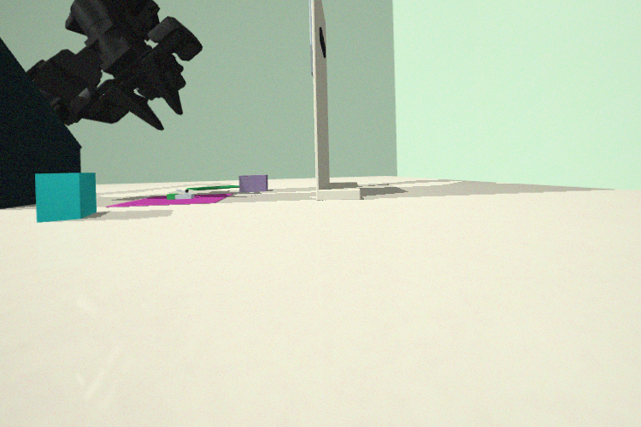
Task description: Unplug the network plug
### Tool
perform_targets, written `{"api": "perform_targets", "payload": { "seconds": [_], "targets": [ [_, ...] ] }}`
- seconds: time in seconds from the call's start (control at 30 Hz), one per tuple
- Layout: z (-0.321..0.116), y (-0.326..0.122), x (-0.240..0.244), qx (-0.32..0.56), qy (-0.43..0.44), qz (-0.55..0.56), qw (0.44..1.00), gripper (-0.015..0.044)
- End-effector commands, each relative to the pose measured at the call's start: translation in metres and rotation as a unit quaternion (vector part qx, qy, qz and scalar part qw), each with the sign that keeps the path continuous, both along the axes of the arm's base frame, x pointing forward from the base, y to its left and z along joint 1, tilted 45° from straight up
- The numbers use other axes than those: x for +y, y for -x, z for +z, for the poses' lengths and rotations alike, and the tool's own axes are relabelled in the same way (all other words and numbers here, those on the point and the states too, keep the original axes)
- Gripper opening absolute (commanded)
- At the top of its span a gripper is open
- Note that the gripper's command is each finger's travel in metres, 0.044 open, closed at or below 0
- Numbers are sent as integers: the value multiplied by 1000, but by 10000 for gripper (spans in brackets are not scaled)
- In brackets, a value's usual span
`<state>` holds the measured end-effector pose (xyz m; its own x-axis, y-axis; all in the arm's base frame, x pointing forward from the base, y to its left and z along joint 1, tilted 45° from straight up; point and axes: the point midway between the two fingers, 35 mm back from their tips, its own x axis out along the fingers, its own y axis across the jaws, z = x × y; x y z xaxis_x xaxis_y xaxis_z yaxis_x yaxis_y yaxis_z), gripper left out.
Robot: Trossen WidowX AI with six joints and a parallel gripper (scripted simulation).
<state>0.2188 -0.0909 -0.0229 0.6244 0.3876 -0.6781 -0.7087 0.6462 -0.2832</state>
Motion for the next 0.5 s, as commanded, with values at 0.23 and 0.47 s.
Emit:
{"api": "perform_targets", "payload": {
  "seconds": [0.23, 0.47],
  "targets": [
    [13, 4, -6, -5, 0, 1, 1000, 156],
    [17, 3, -16, 0, 0, 0, 1000, 156]
  ]
}}
